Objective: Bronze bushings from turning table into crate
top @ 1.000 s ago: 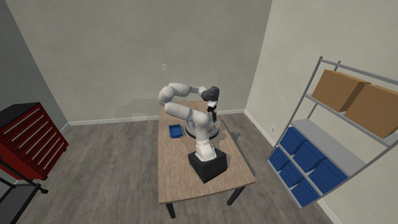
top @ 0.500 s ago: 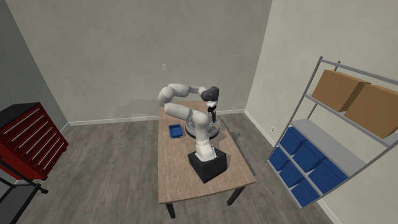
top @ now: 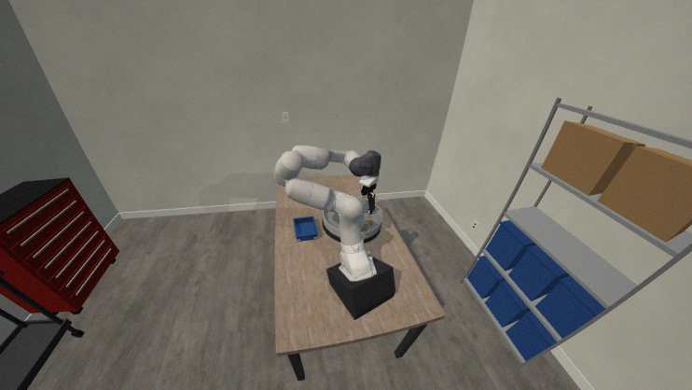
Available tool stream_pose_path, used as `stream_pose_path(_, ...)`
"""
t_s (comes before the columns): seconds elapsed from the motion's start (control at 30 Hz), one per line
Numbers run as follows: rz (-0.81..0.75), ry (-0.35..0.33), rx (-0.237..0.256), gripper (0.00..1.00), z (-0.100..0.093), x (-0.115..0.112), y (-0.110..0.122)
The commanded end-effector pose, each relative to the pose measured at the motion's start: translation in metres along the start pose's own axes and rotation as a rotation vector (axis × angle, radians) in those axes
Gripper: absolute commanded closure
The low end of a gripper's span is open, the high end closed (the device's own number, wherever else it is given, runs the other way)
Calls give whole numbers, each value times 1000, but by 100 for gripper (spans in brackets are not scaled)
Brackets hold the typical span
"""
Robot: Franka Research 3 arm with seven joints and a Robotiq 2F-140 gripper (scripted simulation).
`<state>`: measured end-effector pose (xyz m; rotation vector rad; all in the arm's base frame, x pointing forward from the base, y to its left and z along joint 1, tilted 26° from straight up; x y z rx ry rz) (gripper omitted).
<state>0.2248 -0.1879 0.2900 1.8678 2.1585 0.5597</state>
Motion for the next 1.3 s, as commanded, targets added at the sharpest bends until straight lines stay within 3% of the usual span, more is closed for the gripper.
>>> stream_pose_path(0.0,9,1,-1,0,0,1,0)
stream_pose_path(0.07,9,1,-1,0,0,1,0)
stream_pose_path(0.1,9,1,-1,93,0,1,0)
stream_pose_path(1.27,9,1,-1,91,0,1,0)
Point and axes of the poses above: the point where the finger pads meet when closed, its own z axis out along the fingers, its own y axis across the jaws, x = y × z, the point moved 9 cm from there along -z, back along the fingers, and after that the axes turned 9 degrees about -z, right-handed, at the moved point
